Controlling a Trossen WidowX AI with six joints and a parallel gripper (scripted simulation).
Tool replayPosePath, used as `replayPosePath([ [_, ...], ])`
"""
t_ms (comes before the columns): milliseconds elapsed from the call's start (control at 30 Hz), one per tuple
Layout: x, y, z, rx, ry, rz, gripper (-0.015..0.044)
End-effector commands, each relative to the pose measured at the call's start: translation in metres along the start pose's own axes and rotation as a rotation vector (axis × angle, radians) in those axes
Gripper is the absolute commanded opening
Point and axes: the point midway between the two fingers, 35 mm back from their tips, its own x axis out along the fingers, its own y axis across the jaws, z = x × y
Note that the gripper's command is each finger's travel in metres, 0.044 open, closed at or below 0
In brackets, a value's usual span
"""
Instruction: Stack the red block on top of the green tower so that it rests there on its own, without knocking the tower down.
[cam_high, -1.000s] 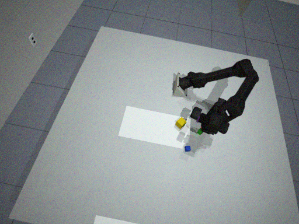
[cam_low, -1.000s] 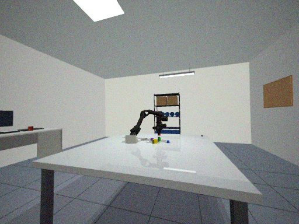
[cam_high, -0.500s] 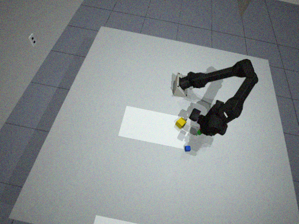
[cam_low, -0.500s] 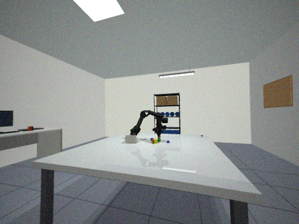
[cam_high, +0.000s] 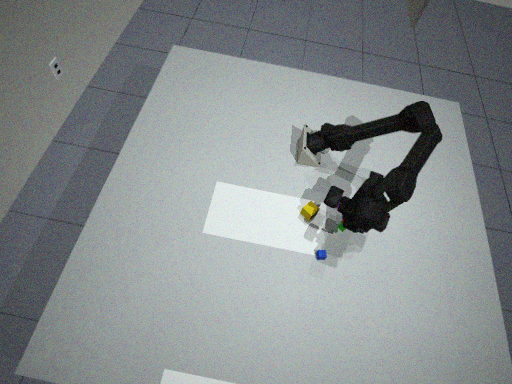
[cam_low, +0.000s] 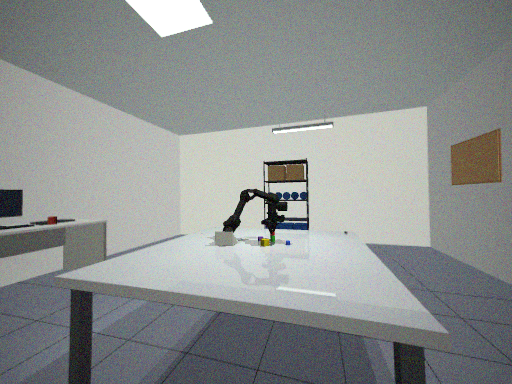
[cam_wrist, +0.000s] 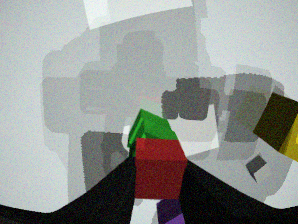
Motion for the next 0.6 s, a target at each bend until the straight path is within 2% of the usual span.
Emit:
replayPosePath([
  [0,0.0002,-0.0001,-0.0002,0.000,0.001,0.000,0.0184],
  [333,0.0002,-0.0001,-0.0002,0.000,0.001,0.000,0.0440],
  [567,0.0002,-0.0001,-0.0002,0.000,0.001,0.000,0.0440],
])
